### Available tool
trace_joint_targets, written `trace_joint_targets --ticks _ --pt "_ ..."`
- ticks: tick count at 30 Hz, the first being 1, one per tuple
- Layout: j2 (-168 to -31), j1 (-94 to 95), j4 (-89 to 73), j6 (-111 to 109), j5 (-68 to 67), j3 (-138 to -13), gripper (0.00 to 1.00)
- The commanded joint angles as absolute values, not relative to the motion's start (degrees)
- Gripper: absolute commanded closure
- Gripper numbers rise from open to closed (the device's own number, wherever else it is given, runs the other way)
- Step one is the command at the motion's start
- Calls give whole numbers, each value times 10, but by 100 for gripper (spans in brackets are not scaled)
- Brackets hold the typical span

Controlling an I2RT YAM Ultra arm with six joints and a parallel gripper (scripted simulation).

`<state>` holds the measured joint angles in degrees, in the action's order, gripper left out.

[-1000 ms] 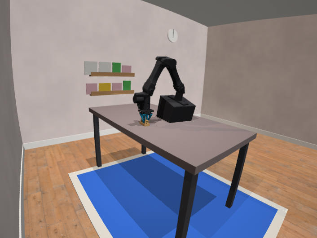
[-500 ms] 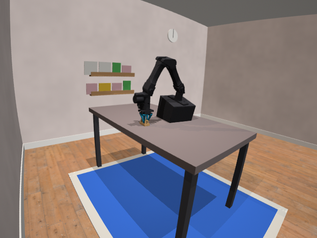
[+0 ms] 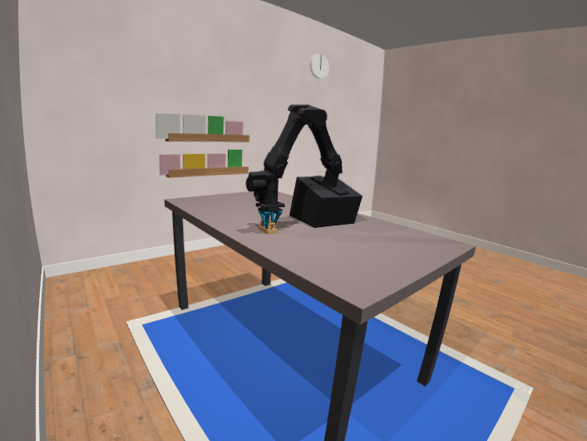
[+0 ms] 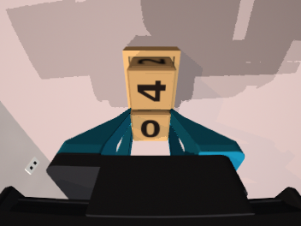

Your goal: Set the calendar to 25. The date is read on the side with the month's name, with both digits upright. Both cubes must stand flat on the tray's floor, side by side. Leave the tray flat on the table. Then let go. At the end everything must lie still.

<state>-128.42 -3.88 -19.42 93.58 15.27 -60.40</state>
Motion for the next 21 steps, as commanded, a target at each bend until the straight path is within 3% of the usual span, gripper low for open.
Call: trace_joint_targets --ticks 1,21 --pt "-1275 -41 -200 935 151 -605 73" --pt "-1127 -84 -398 890 152 -643 73"
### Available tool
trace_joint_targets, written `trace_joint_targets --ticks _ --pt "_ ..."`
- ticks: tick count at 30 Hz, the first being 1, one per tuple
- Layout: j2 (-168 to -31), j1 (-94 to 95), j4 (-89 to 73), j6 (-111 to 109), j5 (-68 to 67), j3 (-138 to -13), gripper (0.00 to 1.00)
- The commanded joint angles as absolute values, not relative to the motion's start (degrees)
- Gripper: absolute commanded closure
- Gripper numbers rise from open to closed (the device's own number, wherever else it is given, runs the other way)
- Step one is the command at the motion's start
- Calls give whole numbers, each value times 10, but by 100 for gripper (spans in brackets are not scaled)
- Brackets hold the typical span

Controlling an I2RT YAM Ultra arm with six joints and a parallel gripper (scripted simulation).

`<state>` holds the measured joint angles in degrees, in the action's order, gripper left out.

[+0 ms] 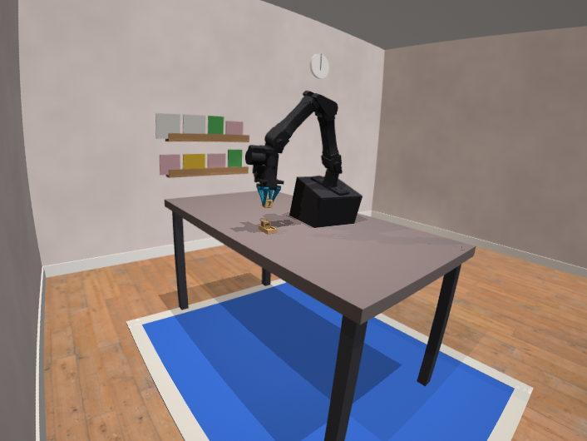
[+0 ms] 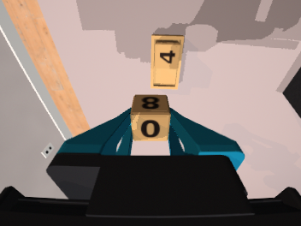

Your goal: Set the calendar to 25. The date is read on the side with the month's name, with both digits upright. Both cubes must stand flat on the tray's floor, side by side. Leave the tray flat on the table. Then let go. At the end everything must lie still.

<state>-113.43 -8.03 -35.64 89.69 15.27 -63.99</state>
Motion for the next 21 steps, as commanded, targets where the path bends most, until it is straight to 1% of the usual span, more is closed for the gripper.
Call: trace_joint_targets --ticks 1,21 --pt "-1127 -84 -398 890 152 -643 73" --pt "-1126 -85 -399 853 152 -644 73"
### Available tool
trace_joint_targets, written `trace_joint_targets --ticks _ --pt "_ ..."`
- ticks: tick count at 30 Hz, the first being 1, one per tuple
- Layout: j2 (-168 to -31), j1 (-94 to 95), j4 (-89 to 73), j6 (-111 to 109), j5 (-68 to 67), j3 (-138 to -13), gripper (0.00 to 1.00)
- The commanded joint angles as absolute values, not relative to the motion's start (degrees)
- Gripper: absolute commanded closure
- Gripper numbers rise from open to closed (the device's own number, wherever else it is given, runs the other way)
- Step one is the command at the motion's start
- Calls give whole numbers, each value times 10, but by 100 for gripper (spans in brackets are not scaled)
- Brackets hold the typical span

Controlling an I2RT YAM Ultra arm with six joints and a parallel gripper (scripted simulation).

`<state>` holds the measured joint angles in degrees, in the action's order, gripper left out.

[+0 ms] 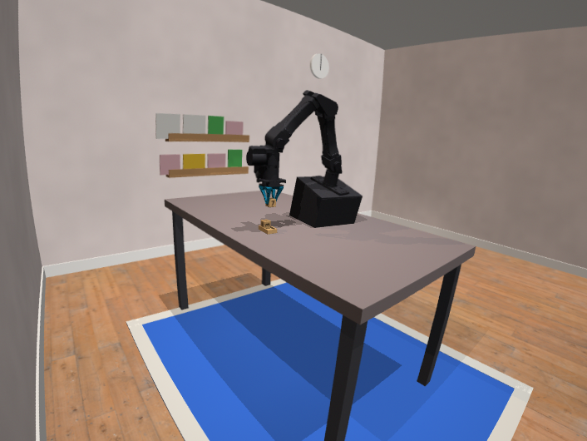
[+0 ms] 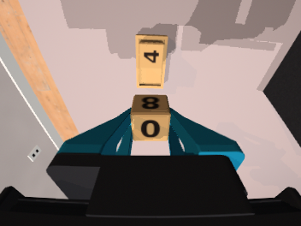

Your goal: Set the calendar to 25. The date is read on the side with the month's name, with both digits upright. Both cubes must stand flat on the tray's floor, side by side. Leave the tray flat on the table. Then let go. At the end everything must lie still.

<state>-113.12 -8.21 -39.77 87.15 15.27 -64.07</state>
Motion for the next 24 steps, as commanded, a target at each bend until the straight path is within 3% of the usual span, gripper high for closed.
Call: trace_joint_targets --ticks 1,24 --pt "-1126 -85 -399 840 152 -644 73" --pt "-1125 -83 -399 385 152 -643 73"
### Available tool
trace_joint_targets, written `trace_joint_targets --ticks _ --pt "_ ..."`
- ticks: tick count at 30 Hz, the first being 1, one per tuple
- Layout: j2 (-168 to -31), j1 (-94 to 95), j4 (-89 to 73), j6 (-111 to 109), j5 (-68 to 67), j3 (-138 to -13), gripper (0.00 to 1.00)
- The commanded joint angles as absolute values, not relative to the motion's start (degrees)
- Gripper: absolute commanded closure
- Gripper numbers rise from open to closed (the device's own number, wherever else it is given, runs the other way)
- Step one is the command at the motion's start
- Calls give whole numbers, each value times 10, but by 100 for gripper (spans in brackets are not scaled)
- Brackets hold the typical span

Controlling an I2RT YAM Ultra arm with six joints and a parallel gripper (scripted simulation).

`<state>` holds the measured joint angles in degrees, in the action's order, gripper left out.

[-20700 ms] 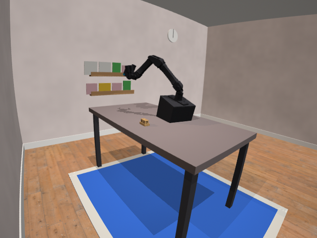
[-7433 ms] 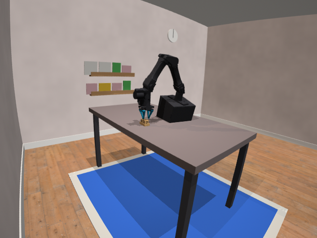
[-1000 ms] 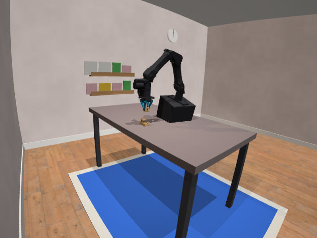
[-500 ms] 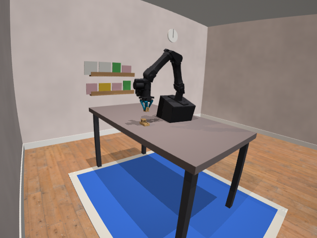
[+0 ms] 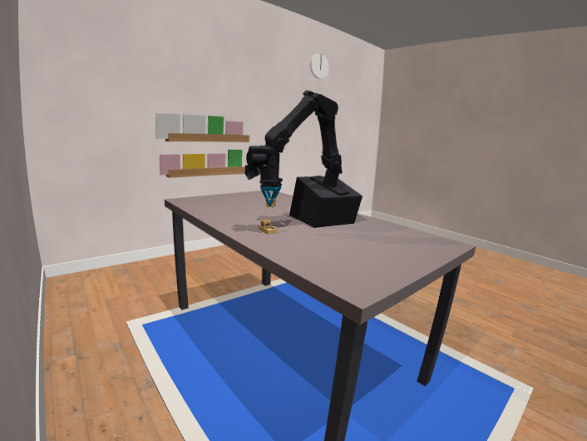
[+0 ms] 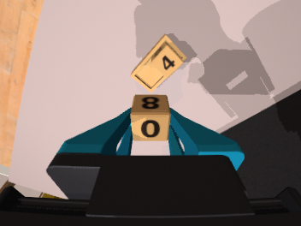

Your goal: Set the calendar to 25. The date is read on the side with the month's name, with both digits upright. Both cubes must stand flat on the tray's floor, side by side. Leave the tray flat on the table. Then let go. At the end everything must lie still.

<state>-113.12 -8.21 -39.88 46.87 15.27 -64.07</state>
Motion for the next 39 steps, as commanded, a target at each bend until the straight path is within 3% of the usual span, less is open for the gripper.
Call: trace_joint_targets --ticks 1,39 --pt "-1125 -83 -399 360 152 -643 73" --pt "-1124 -80 -399 -353 152 -643 73"
